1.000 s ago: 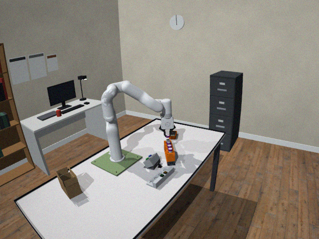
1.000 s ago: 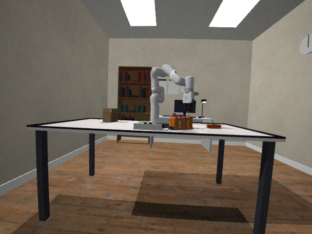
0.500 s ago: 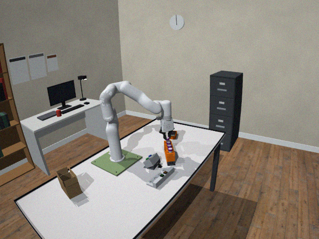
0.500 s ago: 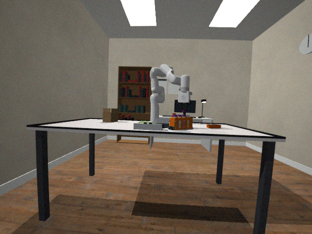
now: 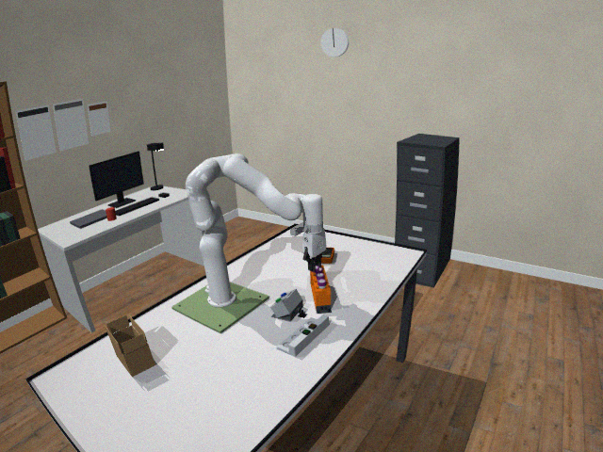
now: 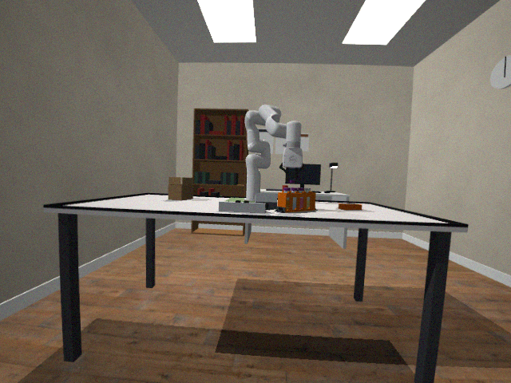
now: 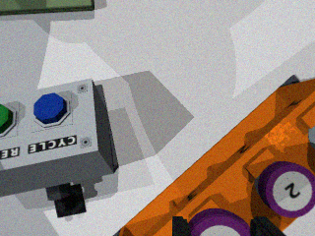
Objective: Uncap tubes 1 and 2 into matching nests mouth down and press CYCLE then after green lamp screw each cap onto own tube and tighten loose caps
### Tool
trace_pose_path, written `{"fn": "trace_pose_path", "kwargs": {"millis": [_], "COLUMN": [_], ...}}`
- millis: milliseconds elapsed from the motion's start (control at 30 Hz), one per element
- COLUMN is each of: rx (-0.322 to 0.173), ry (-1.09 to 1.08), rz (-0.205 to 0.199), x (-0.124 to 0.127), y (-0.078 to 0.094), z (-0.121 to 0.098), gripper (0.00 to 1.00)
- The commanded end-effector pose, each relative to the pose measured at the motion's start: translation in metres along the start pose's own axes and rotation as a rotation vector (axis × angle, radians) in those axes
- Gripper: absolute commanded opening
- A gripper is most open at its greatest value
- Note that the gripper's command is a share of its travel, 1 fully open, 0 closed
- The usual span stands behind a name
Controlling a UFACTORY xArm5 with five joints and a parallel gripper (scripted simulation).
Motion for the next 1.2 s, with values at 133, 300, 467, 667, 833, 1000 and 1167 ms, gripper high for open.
{"fn": "trace_pose_path", "kwargs": {"millis": [133, 300, 467, 667, 833, 1000, 1167], "rx": [-0.011, -0.011, -0.011, -0.011, -0.011, -0.011, -0.011], "ry": [-0.042, -0.042, -0.042, -0.042, -0.042, -0.042, -0.042], "rz": [0.004, 0.004, 0.004, 0.004, 0.005, 0.005, 0.005], "x": [-0.052, -0.072, -0.098, -0.126, -0.150, -0.173, -0.176], "y": [-0.002, -0.002, -0.002, -0.003, -0.003, -0.003, -0.003], "z": [-0.017, -0.023, -0.030, -0.038, -0.045, -0.052, -0.053], "gripper": [0.00, 0.00, 0.00, 0.00, 0.00, 0.00, 0.00]}}
Point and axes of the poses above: the point where the finger pads meet when closed, its own y axis out along the fingers, its own x axis across the jaws, z = x × y, the point moved 1 cm from there along -y, back along the fingers, and after that the axes turned 15 degrees about -y, right-handed, at the moved point
